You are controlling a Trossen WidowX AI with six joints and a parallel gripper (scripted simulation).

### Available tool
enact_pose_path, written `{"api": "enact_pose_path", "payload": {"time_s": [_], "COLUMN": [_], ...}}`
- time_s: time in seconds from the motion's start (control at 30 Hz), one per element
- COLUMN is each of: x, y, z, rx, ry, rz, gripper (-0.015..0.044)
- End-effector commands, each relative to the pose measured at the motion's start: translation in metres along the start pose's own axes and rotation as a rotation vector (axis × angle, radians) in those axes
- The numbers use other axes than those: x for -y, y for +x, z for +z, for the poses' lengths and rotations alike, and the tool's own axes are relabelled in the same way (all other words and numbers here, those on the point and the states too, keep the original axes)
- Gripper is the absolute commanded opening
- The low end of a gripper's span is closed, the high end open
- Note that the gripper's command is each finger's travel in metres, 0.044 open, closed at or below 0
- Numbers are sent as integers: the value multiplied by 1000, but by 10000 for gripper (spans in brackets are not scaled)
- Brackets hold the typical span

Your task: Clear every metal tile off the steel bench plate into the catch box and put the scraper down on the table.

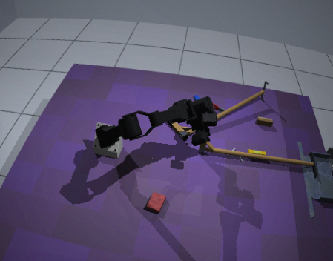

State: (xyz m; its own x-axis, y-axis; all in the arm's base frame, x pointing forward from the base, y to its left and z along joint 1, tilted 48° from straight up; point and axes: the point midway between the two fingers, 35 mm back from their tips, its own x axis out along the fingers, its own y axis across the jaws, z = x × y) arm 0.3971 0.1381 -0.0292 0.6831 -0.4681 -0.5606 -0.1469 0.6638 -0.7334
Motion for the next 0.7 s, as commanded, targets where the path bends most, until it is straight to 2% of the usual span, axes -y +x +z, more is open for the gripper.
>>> {"api": "enact_pose_path", "payload": {"time_s": [0.0, 0.67], "x": [-2, -2], "y": [-7, -25], "z": [-5, -31], "rx": [7, 10], "ry": [-2, -3], "rz": [3, 3], "gripper": [0, 0]}}
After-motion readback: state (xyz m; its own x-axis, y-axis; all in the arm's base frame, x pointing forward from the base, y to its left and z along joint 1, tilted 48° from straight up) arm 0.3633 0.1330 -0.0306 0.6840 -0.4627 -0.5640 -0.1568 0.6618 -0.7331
